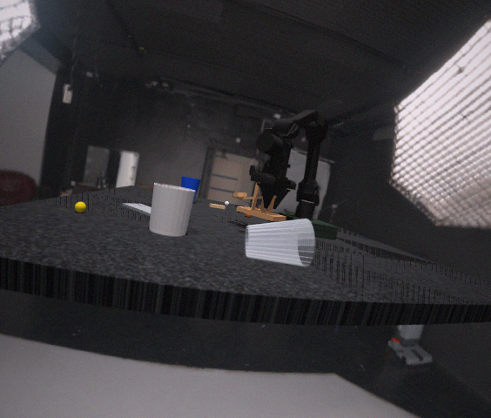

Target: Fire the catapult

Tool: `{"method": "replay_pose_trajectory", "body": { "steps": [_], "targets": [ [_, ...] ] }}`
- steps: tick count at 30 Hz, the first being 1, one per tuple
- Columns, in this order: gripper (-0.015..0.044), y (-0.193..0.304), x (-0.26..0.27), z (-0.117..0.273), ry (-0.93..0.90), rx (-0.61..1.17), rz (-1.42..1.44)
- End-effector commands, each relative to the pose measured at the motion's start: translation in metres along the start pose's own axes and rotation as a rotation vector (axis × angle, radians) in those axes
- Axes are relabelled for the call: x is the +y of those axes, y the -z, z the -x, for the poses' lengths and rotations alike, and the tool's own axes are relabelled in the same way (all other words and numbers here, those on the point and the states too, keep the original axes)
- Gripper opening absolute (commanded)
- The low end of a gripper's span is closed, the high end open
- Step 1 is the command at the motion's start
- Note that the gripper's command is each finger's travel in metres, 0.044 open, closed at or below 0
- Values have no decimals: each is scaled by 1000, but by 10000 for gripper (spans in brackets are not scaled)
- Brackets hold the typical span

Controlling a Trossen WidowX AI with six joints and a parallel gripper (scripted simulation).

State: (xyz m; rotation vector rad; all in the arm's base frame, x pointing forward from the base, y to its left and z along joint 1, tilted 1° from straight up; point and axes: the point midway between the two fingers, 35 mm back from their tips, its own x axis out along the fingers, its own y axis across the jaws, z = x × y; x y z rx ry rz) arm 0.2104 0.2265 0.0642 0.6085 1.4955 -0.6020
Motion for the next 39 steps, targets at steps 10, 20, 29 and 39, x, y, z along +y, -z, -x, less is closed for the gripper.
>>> {"method": "replay_pose_trajectory", "body": {
  "steps": [10, 20, 29, 39],
  "targets": [
    [0, 0, 11, 2, -11, -1, -434],
    [0, -4, 27, 2, -13, -1, -659],
    [0, -5, 28, -5, -13, -1, -659],
    [0, -5, 29, -22, -13, -1, -659]
  ]
}}
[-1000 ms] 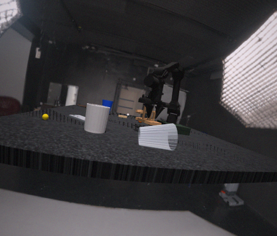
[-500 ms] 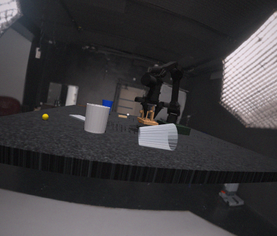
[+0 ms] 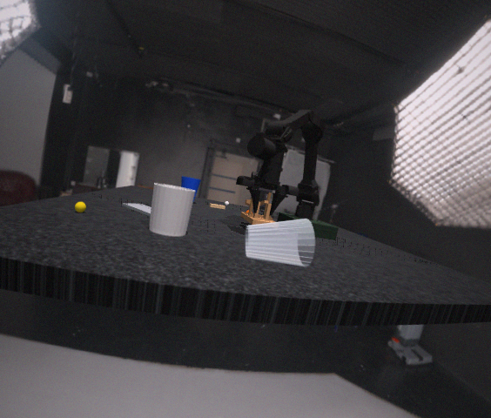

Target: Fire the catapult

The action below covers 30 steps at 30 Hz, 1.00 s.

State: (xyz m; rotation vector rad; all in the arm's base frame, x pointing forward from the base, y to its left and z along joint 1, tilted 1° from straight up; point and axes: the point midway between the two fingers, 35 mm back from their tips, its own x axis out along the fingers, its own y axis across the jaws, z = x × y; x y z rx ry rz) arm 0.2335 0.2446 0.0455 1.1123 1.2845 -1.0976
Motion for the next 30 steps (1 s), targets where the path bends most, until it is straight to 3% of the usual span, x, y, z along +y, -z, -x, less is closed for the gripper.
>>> {"method": "replay_pose_trajectory", "body": {
  "steps": [1, 21, 30],
  "targets": [
    [0, -1, 1, -5, -6, -2, -4],
    [0, 0, 1, -25, 0, 0, -1],
    [236, 0, 1, -25, 0, 0, -1]
  ]
}}
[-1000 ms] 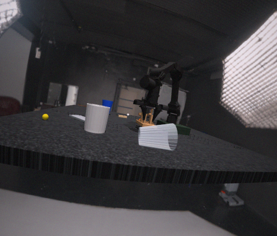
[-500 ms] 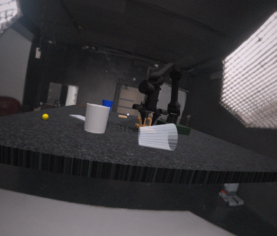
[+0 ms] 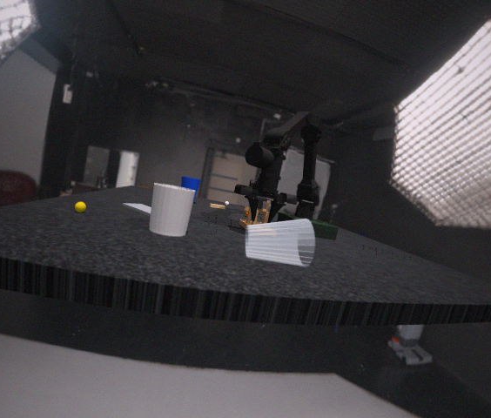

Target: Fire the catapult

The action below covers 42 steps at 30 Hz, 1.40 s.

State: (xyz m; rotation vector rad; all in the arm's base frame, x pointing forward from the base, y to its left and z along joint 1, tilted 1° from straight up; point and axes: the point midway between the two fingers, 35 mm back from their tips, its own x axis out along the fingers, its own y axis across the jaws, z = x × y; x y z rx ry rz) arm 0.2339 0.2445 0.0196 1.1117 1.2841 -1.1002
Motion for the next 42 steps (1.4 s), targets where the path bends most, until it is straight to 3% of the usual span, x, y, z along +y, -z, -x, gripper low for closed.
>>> {"method": "replay_pose_trajectory", "body": {
  "steps": [1, 5, 8, 11, 13, 20, 42],
  "targets": [
    [262, 0, 0, 1, -2, 1, 0],
    [368, 1, 1, 4, -2, 1, 0],
    [440, 3, 3, 42, -1, 1, 0],
    [440, 1, 1, 90, -1, 1, 0],
    [440, 0, -1, 101, -1, 1, 0],
    [440, 2, 2, 85, -3, 3, 21],
    [440, 1, 1, 87, -5, 0, 775]
  ]
}}
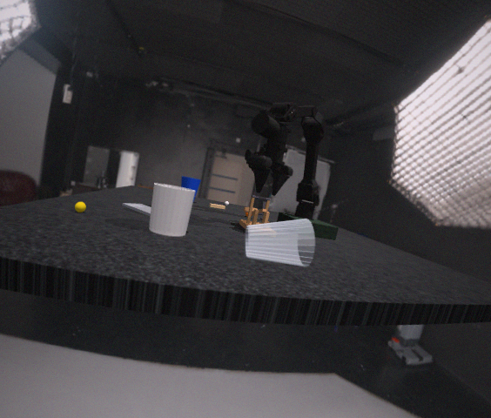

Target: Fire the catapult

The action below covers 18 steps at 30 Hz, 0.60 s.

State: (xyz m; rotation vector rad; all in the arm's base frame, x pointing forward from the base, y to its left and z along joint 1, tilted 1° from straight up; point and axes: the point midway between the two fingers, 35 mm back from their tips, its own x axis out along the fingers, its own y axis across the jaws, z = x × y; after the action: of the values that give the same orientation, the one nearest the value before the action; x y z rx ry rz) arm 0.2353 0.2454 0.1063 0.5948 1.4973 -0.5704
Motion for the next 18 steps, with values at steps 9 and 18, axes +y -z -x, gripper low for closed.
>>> {"method": "replay_pose_trajectory", "body": {
  "steps": [9, 18],
  "targets": [
    [440, 0, -1, 2, 1, -1, 401],
    [440, 0, -1, 3, 1, -2, 711]
  ]
}}
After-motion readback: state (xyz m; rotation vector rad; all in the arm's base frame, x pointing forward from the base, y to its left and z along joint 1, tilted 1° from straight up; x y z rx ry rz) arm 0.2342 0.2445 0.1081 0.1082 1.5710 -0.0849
